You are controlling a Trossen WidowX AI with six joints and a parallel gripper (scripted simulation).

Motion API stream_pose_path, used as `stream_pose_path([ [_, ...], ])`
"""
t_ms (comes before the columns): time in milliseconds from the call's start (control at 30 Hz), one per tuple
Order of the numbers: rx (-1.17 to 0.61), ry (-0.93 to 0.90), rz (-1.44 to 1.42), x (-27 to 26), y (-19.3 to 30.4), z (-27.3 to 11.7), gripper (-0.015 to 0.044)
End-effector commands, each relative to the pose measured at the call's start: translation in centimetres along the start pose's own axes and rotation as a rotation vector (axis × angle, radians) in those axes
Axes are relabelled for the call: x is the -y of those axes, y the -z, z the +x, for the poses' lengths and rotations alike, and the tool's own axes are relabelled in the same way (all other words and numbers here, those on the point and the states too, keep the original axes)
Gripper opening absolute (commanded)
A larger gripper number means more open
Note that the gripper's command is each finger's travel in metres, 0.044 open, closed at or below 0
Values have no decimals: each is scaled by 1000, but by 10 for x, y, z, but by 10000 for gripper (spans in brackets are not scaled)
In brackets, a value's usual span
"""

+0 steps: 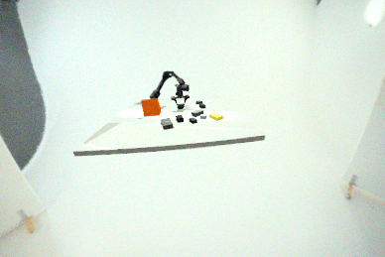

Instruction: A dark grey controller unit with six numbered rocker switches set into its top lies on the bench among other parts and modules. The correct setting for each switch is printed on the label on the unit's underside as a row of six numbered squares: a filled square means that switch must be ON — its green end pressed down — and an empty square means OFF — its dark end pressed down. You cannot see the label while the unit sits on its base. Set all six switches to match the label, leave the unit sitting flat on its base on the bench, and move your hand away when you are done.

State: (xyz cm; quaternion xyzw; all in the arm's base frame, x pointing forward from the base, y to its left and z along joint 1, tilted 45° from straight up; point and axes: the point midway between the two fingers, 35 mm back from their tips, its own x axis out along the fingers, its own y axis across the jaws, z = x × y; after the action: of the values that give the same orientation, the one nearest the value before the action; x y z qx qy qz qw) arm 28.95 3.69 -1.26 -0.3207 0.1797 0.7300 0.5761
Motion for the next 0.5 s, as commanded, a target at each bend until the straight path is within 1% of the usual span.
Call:
stream_pose_path([
  [0,-5,-1,7,0,-3,-3,336],
  [467,-34,-1,7,0,-12,-10,336],
])
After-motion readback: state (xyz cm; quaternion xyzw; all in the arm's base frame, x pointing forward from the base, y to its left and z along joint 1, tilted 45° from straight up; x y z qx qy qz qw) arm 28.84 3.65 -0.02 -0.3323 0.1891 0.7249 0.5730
